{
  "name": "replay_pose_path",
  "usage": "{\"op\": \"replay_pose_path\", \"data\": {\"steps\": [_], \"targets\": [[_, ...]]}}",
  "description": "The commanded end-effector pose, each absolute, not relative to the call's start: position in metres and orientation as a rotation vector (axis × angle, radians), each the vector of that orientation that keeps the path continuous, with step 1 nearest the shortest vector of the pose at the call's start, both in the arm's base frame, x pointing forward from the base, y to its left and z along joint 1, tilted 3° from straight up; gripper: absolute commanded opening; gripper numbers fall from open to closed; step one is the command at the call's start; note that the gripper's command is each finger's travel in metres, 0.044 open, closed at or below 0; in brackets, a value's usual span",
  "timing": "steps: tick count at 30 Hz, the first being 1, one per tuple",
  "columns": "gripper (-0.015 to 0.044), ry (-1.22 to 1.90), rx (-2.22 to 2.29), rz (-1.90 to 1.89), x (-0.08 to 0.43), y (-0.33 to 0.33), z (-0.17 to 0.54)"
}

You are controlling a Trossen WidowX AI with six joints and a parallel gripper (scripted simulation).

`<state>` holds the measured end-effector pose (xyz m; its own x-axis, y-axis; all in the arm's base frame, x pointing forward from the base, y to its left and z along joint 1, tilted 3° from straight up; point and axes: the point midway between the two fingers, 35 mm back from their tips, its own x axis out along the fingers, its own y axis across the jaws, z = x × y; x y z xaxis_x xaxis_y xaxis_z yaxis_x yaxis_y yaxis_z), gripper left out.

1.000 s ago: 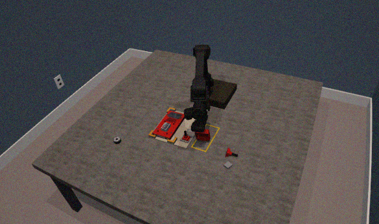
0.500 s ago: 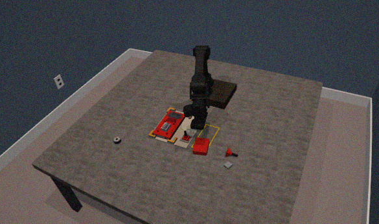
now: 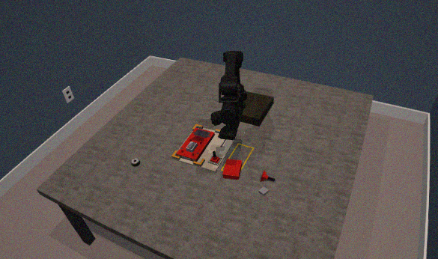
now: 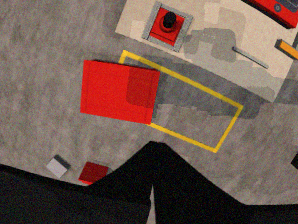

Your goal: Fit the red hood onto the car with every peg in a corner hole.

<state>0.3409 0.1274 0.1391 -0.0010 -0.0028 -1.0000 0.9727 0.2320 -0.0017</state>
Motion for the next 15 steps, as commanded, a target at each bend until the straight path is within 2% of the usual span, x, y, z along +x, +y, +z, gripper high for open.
{"op": "replay_pose_path", "data": {"steps": [1,12,15], "targets": [[0.0000,1.308,1.034,-1.035,0.3414,0.1276,0.1392],[0.0000,1.308,1.034,-1.035,0.3414,0.1276,0.1392],[0.0079,1.352,0.947,-0.950,0.3451,0.1288,0.1339]]}}
